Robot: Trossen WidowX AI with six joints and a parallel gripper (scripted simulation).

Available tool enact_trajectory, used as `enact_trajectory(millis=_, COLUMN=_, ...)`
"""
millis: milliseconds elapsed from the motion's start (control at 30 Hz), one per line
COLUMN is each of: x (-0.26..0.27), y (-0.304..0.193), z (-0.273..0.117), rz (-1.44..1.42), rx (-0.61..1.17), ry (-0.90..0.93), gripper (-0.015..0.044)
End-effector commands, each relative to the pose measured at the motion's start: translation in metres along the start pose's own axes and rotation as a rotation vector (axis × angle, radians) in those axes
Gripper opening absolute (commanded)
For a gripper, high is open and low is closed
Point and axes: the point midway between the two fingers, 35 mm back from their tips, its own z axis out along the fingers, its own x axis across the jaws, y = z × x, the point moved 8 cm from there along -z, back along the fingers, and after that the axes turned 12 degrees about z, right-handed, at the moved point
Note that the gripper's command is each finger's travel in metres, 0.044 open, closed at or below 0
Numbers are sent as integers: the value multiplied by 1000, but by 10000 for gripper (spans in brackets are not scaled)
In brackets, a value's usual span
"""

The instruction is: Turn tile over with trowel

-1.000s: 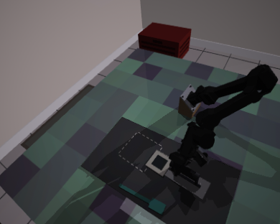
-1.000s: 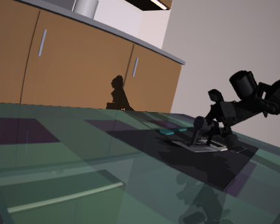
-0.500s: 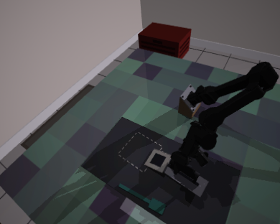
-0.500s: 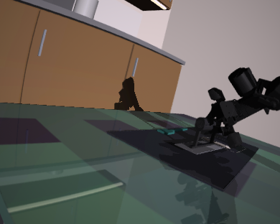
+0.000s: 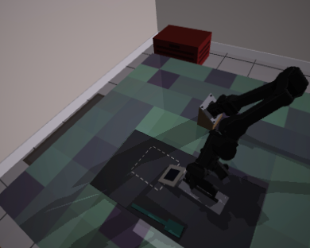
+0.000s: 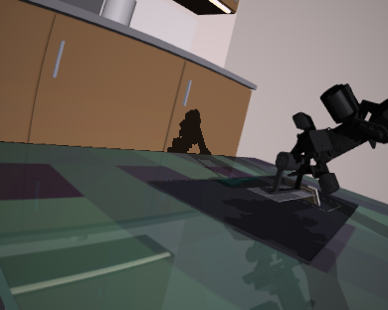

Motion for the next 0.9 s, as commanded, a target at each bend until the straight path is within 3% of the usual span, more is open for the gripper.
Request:
enact_trajectory(millis=0, x=-8, y=-3, z=-5, rz=-5, rx=-2, ry=-17, gripper=0)
enact_trajectory(millis=867, x=-28, y=-39, z=-15, rz=-7, rx=1, ry=-17, gripper=0)
